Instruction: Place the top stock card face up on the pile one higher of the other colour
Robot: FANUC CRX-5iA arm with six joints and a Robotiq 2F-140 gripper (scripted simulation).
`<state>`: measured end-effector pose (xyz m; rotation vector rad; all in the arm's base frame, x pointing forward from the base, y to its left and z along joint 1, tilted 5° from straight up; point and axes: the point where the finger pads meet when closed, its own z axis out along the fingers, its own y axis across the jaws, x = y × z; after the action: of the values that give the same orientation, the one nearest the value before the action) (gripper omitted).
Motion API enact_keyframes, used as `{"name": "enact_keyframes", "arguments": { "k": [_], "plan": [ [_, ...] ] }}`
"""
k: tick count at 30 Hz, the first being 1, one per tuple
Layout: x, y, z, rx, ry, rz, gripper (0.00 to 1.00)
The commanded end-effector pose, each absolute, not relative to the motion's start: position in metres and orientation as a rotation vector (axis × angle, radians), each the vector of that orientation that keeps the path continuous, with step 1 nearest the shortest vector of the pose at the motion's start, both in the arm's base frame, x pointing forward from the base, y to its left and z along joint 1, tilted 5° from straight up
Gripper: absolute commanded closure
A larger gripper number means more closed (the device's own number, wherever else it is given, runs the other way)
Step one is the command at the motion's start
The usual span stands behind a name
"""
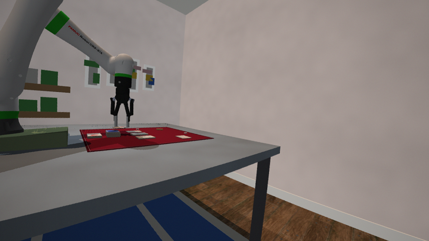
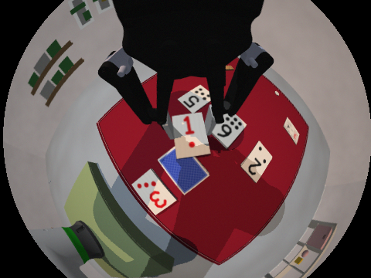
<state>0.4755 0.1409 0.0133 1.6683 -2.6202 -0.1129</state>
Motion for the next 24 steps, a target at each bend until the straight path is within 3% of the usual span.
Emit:
{"name": "enact_keyframes", "arguments": {
  "k": [1,24],
  "plan": [
    [0.482,0.133,0.013,1.6,-2.661,-0.111,0.59],
    [0.552,0.044,0.006,0.795,-2.983,-0.091,0.59]
  ]
}}
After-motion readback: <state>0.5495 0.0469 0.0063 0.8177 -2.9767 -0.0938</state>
